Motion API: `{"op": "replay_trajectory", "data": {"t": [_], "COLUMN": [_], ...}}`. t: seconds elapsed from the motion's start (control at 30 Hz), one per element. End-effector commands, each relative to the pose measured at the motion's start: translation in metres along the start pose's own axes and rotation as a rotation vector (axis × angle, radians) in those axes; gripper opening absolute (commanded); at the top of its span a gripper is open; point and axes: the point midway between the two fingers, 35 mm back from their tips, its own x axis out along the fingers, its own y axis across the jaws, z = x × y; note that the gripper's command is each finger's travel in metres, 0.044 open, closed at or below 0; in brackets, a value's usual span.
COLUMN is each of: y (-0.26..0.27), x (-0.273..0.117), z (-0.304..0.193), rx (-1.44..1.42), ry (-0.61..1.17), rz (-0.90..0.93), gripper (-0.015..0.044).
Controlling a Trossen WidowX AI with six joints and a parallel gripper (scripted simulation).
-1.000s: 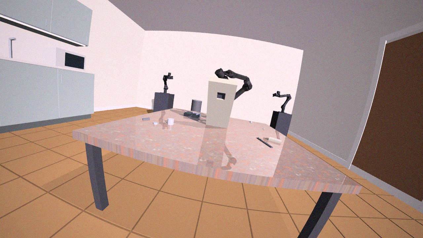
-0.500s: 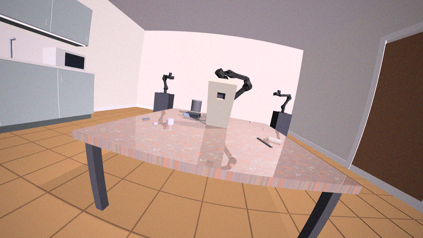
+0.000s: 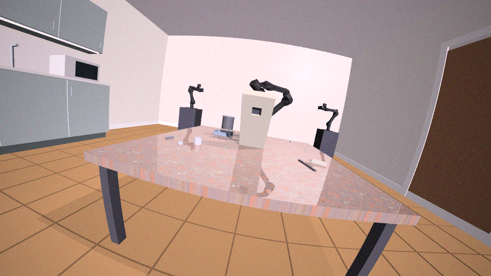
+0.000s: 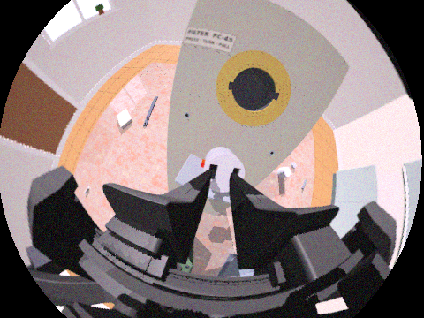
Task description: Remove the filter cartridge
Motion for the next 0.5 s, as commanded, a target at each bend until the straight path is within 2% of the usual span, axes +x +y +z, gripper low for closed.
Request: {"op": "replay_trajectory", "data": {"t": [0.0, 0.07, 0.23, 0.4, 0.47], "y": [0.000, -0.004, -0.017, -0.017, -0.018], "x": [-0.001, -0.003, -0.032, -0.034, -0.039], "z": [0.001, 0.007, 0.054, 0.056, 0.060], "rx": [-0.007, 0.003, -0.005, -0.006, -0.007], "ry": [0.002, -0.044, -0.321, -0.331, -0.329], "rz": [-0.002, -0.021, -0.101, -0.103, -0.104], "gripper": [0.0092, 0.0092, 0.0092, 0.0092, 0.0145]}}
